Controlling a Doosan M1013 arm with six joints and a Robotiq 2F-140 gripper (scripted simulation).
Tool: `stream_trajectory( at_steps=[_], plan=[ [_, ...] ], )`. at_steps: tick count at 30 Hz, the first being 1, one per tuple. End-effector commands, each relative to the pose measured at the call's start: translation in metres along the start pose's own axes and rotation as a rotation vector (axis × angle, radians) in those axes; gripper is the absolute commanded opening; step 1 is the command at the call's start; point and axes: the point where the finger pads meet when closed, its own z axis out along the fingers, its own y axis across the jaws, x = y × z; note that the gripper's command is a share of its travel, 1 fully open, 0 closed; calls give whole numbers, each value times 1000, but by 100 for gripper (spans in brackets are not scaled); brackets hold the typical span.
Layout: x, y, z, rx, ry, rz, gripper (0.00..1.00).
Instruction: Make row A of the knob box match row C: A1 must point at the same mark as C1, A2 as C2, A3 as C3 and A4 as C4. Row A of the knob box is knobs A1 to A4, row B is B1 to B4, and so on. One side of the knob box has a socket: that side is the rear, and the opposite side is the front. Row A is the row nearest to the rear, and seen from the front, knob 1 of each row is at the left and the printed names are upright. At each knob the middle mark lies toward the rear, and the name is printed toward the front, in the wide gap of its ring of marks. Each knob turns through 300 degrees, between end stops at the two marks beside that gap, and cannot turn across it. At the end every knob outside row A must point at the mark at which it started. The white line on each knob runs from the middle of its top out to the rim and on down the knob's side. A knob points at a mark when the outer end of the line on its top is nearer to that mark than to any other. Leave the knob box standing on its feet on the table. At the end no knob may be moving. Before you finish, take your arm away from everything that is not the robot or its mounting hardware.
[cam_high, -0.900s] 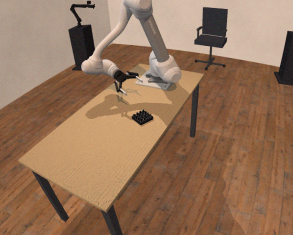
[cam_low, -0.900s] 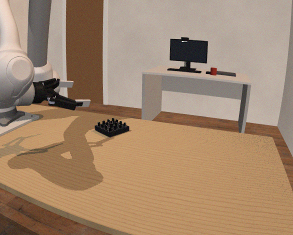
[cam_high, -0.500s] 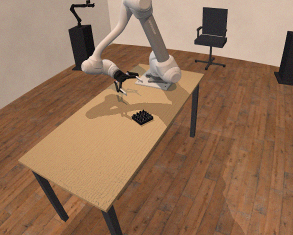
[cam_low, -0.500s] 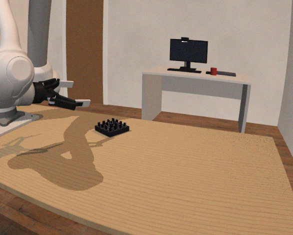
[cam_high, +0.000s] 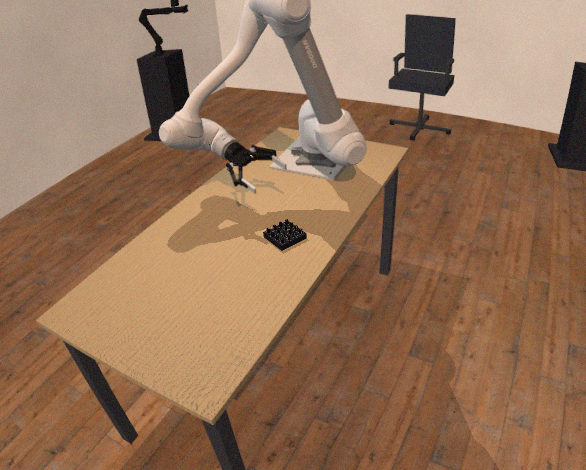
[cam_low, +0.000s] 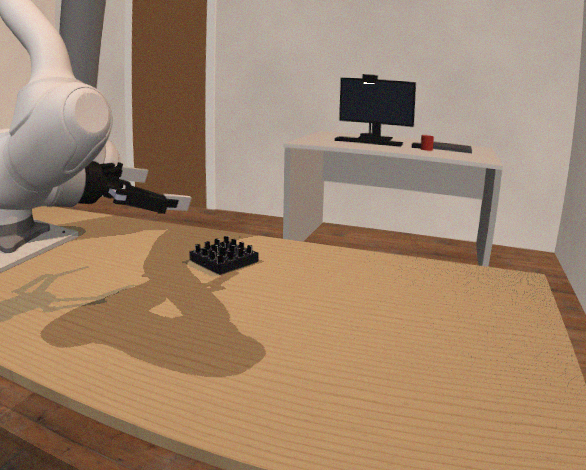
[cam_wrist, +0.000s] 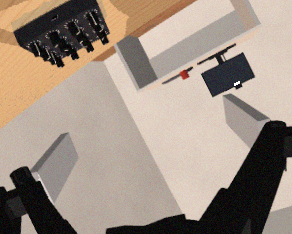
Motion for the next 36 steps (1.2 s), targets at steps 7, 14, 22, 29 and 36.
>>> stream_trajectory(
  at_steps=[7,14,22,29,36],
  plan=[
    [5,-5,20,-144,167,-234,100],
    [11,-10,40,-292,339,-475,100],
    [16,-15,60,-436,506,-710,100],
    [20,-19,75,-545,633,-888,100],
    [24,-24,92,-668,775,-1089,100]
  ],
)
